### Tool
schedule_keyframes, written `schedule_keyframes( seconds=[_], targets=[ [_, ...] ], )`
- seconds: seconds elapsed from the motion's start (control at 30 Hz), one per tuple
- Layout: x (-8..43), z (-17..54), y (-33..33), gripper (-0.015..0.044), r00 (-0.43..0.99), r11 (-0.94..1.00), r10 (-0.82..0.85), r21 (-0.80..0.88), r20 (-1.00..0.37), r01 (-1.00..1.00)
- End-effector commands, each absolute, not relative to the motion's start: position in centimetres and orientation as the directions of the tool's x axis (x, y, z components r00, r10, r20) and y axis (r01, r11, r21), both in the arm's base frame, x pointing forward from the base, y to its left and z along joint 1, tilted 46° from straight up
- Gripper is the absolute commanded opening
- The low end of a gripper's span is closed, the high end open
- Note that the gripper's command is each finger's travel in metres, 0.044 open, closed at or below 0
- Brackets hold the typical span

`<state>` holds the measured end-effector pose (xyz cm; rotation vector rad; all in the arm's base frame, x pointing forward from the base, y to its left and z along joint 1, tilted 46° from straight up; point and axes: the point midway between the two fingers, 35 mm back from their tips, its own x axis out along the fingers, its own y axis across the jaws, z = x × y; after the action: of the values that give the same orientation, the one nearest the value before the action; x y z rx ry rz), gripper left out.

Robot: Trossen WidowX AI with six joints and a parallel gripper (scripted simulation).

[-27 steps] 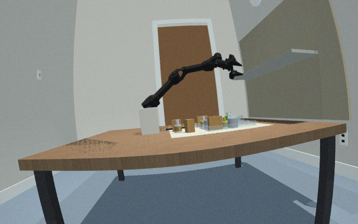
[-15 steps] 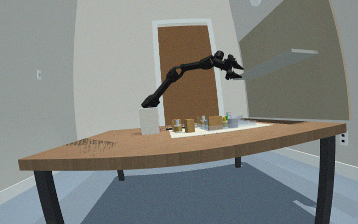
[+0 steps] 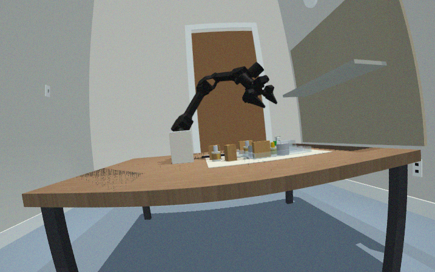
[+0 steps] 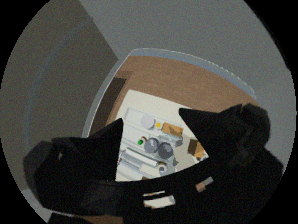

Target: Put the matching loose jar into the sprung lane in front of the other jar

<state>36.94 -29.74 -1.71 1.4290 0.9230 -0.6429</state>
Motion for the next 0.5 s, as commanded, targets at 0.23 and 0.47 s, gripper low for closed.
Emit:
schedule_keyframes(
  seconds=[0.23, 0.47],
  targets=[
    [22.0, -5.9, -21.0, 0.0440, 0.228, 0.316, 0.488, 0.414, -0.843, 0.854],
    [15.3, -4.8, -14.6, 0.0440, 0.130, 0.371, 0.690, 0.502, -0.712, 0.781]
  ],
)
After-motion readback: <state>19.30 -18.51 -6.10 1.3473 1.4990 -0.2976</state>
